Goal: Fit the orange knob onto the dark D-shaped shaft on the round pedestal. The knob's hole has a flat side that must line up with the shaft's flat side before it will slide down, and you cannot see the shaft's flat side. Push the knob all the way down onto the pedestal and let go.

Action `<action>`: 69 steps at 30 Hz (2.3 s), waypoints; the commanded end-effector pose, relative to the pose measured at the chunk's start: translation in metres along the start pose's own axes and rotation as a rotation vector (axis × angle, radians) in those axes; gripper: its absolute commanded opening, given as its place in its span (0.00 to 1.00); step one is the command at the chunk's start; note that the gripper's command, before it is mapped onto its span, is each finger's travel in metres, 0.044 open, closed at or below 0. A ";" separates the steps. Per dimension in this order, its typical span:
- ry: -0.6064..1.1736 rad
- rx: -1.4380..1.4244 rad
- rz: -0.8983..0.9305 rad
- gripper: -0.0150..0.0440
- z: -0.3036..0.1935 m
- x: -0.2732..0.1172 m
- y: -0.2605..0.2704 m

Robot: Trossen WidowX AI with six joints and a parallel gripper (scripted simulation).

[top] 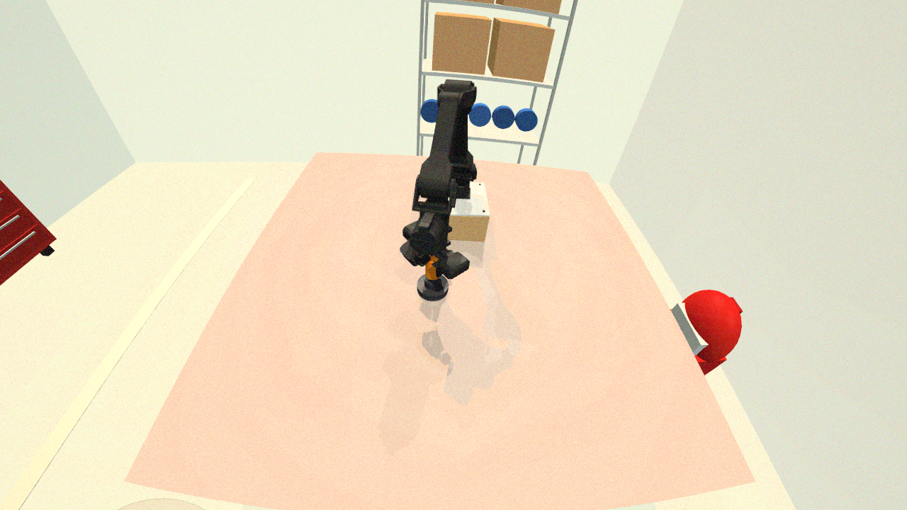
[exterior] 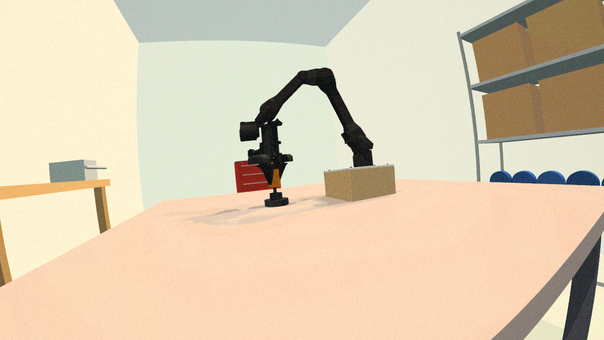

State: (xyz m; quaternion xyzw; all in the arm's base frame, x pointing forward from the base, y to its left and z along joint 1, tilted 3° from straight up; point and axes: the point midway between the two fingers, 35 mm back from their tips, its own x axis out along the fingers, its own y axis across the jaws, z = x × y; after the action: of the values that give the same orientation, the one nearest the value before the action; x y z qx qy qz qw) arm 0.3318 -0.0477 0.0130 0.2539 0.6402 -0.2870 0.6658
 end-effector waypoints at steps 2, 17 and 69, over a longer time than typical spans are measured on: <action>-0.004 0.004 -0.001 0.25 -0.003 0.001 -0.002; -0.004 0.004 -0.001 0.25 -0.001 0.004 -0.001; 0.002 -0.003 -0.002 0.65 -0.001 0.019 -0.001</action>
State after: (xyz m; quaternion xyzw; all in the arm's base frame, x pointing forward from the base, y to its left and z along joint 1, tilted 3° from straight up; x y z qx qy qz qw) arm 0.3302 -0.0486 -0.0067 0.2525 0.6415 -0.2865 0.6654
